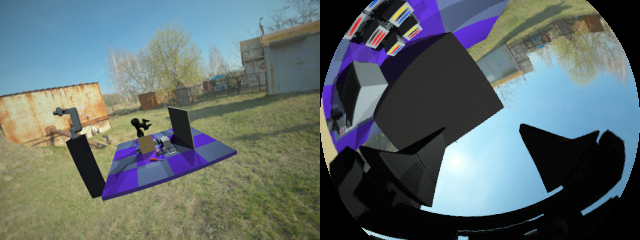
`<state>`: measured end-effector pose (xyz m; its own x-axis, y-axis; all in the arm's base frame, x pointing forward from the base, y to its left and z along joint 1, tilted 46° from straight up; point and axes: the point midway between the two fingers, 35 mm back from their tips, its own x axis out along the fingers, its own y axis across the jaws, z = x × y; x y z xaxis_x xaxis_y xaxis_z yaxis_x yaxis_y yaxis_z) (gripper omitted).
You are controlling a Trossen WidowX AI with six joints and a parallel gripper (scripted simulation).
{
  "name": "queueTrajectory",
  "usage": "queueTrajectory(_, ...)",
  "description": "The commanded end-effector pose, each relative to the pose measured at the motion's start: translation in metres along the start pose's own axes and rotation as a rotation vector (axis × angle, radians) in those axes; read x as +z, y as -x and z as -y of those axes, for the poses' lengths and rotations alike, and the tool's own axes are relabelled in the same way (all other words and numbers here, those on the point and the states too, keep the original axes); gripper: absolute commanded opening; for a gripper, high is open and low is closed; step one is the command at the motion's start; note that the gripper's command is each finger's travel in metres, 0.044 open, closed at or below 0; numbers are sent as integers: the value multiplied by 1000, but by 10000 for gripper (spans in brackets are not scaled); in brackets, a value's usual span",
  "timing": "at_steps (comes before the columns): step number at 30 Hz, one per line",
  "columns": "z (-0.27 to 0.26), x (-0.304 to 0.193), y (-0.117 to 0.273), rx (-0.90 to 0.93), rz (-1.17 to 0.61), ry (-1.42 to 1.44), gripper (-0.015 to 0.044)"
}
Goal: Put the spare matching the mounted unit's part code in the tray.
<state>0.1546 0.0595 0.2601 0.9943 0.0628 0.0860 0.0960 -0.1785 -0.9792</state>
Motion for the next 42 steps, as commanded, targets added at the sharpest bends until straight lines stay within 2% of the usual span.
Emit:
queueTrajectory(1, 0, 0, 0, 0, 0, 0, 426)
queueTrajectory(2, 0, 0, 0, 0, 0, 0, 440)
queueTrajectory(9, 10, 6, -5, -16, 7, 19, 440)
queueTrajectory(13, 28, 25, -23, -9, 48, 62, 440)
queueTrajectory(18, 29, 51, -56, 106, 112, 100, 440)
queueTrajectory(24, 0, 70, -105, 377, 163, 71, 440)
queueTrajectory(31, -65, 63, -154, 799, 131, -124, 440)
queueTrajectory(36, -119, 41, -175, 1119, 35, -379, 440)
queueTrajectory(42, -179, 2, -190, 1449, -180, -823, 440)
